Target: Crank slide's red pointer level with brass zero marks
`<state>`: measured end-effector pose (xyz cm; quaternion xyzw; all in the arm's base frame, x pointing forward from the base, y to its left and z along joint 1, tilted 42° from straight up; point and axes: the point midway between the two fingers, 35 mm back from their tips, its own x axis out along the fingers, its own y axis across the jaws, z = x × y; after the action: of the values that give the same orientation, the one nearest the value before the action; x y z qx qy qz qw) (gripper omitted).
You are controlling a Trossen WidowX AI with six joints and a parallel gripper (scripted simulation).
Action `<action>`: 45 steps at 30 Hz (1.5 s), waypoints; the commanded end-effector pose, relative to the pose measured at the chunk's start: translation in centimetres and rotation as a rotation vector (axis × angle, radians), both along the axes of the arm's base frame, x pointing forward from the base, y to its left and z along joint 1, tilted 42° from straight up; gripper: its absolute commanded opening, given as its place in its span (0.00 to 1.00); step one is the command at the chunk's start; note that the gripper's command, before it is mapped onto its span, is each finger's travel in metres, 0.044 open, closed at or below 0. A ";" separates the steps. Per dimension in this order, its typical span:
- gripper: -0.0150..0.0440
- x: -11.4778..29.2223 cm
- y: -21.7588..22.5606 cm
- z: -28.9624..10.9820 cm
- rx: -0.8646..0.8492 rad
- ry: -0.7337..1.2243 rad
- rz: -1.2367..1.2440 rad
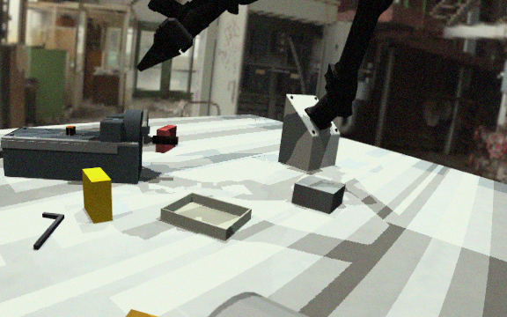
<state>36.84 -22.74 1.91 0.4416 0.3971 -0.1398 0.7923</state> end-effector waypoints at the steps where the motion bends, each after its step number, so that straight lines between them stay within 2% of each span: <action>1: 1.00 1.5 -1.1 -0.3 0.000 -0.029 0.052; 16: 1.00 5.7 -4.5 -2.9 0.003 -0.128 0.207; 19: 1.00 5.8 -4.2 -3.4 0.003 -0.130 0.210; 25: 1.00 7.0 -1.5 -7.3 -0.001 -0.149 0.232; 45: 1.00 7.0 -1.4 -7.4 -0.001 -0.150 0.233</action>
<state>43.92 -24.30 -5.46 0.3973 0.3853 -0.0148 0.8328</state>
